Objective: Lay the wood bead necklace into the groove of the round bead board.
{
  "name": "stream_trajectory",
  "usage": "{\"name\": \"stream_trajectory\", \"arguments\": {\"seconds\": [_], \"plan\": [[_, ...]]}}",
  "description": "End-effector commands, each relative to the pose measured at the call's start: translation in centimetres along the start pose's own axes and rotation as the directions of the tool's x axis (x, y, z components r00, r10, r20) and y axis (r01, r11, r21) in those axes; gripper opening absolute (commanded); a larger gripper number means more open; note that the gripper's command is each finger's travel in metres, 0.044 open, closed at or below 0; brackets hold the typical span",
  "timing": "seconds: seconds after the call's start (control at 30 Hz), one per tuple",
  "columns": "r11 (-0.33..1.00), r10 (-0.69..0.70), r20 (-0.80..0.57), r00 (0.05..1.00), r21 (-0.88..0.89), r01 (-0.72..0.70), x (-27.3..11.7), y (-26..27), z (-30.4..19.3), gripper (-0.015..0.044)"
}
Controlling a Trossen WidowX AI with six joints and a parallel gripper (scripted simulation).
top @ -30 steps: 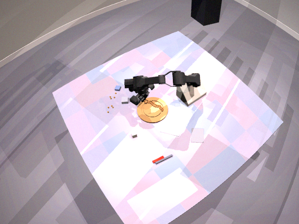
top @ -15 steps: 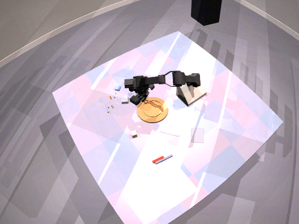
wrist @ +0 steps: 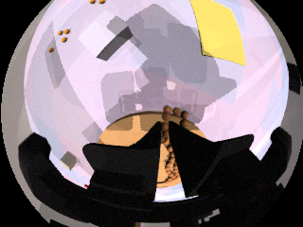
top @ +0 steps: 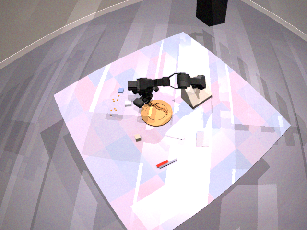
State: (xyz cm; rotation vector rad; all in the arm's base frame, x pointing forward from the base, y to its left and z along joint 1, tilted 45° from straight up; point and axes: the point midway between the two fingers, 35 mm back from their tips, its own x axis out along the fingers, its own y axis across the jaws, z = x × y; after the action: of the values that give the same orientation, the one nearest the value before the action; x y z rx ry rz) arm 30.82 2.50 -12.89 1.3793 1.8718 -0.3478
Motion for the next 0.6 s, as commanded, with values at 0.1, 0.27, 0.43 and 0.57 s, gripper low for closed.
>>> {"name": "stream_trajectory", "arguments": {"seconds": [0.1,0.27,0.43,0.57], "plan": [[1.000,0.001,-0.001,1.000,0.001,-0.001,-1.7,0.0,0.0,0.0000],[1.000,0.000,-0.003,1.000,0.003,0.000,-2.5,-0.1,0.0,0.0000],[1.000,0.000,-0.003,1.000,0.003,0.000,-2.5,0.1,-0.8,0.0000],[1.000,0.000,-0.003,1.000,0.004,0.000,-2.5,0.4,-2.0,0.0000]]}}
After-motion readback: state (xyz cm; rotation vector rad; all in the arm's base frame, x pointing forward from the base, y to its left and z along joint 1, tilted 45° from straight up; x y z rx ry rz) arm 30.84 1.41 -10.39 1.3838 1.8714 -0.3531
